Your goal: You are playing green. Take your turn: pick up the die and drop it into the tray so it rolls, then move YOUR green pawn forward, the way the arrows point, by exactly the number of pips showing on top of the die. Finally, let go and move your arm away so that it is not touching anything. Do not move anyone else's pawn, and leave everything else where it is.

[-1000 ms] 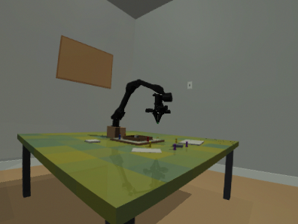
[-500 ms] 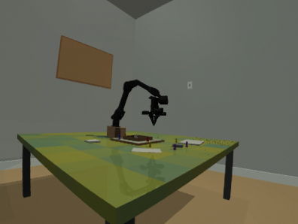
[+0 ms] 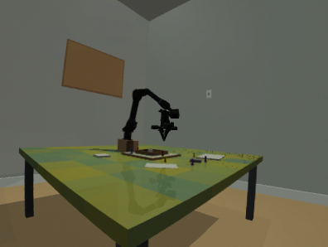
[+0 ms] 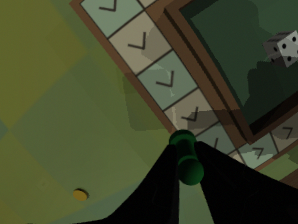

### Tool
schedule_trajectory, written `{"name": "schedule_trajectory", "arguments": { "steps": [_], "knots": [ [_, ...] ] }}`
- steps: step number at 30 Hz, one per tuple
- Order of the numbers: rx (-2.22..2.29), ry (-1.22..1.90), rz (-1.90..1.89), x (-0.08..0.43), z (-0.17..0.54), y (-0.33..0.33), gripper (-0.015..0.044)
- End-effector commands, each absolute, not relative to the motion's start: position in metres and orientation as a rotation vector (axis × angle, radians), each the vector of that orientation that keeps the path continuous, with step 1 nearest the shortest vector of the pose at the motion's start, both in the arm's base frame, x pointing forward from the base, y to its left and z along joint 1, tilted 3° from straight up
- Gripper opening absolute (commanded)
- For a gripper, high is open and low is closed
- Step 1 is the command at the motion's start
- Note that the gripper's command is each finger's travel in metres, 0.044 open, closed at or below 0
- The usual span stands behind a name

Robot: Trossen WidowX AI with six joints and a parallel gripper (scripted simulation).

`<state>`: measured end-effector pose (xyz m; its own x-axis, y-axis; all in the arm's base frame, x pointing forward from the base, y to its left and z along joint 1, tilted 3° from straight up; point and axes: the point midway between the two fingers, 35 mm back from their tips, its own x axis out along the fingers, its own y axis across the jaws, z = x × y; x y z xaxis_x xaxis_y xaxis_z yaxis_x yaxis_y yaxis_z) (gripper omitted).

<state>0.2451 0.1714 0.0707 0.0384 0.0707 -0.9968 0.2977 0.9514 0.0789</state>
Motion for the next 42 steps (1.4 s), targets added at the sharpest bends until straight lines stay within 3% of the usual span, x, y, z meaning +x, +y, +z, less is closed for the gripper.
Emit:
{"name": "schedule_trajectory", "arguments": {
  "steps": [1,17,42],
  "knots": [
    [0.298,1.525,-0.18,0.229,0.063,0.167,0.0],
    [0.297,1.53,-0.182,0.179,0.032,0.15,0.0],
    [0.296,1.53,-0.182,0.179,-0.01,0.152,0.0]
  ]
}}
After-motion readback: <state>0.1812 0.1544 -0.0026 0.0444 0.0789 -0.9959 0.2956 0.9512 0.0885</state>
